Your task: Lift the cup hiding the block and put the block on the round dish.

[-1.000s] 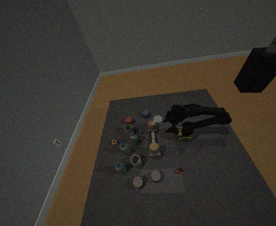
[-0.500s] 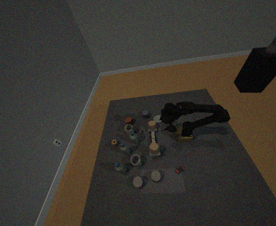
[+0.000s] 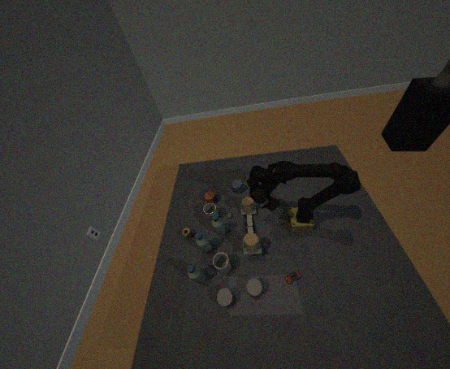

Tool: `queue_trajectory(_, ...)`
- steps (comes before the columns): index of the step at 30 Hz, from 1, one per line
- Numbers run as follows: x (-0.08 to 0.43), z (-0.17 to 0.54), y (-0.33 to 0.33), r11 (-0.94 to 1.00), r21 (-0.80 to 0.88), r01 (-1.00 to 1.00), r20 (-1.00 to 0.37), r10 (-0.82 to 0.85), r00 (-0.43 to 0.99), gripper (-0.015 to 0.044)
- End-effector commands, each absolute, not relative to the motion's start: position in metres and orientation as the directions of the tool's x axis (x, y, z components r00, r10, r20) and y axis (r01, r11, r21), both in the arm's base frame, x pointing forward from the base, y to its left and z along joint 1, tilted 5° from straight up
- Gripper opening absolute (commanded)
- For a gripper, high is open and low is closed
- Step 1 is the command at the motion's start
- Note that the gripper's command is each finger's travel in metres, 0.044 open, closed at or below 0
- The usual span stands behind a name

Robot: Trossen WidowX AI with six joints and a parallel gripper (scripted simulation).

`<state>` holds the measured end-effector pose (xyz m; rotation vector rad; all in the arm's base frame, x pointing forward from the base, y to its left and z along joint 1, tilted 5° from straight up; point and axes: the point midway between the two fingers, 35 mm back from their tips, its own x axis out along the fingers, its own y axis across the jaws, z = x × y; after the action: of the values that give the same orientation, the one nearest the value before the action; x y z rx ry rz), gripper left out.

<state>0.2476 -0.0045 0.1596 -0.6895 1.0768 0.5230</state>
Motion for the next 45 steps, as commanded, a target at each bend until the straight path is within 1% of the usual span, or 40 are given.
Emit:
queue_trajectory(1, 0.260, 0.151, -0.014, 0.573, -0.248, -0.781, -0.943, 0.040, 0.329, 0.0440)
queue_trajectory(14, 0.294, 0.114, -0.045, 0.205, -0.136, -0.969, -0.989, 0.025, 0.144, 0.0440)
queue_trajectory(20, 0.307, 0.091, -0.060, 0.020, -0.055, -0.998, -0.998, 0.029, 0.056, 0.0440)
queue_trajectory(26, 0.316, 0.066, -0.075, -0.162, 0.023, -0.987, -0.999, 0.039, -0.030, 0.0440)
queue_trajectory(45, 0.316, 0.045, -0.077, -0.182, 0.031, -0.983, -0.998, 0.041, -0.039, 0.0440)
